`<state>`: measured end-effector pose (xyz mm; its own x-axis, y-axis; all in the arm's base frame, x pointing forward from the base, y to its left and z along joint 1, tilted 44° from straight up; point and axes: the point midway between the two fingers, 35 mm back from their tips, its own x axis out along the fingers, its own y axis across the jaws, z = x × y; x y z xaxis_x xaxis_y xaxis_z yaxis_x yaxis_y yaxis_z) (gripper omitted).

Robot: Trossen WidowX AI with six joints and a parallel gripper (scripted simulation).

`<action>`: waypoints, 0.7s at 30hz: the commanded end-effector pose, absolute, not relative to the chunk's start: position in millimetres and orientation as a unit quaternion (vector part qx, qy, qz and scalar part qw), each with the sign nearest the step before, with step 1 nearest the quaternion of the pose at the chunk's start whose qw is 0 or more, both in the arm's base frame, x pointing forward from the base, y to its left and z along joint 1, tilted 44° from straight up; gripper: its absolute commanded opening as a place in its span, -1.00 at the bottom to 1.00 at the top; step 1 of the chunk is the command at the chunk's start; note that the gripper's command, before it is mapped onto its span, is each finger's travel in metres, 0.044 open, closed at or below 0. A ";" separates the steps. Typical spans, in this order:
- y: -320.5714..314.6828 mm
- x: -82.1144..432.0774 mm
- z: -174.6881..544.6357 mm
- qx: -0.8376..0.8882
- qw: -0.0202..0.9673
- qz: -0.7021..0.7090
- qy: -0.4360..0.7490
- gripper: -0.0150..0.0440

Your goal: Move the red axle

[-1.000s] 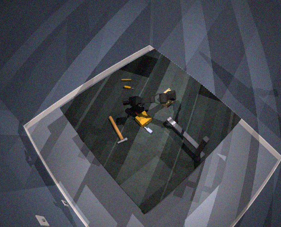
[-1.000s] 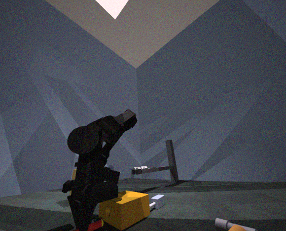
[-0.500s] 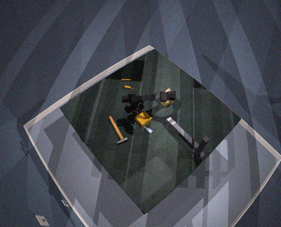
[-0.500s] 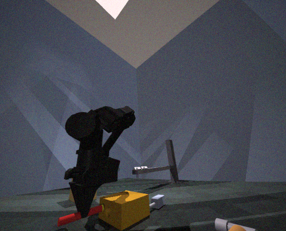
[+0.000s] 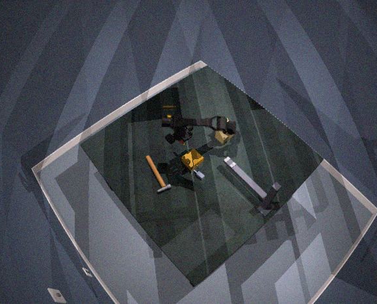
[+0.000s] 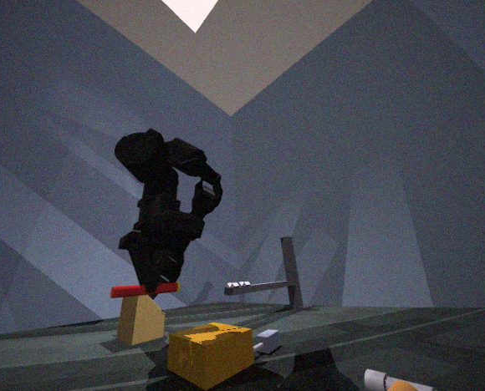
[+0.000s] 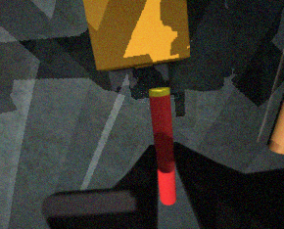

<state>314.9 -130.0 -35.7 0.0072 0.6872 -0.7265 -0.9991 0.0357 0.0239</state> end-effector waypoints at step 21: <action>-85.9 323.3 44.0 -0.275 0.655 0.634 0.305 -0.49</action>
<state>324.0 -100.7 26.2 0.0060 0.6649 -0.7469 -0.9991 0.0356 0.0236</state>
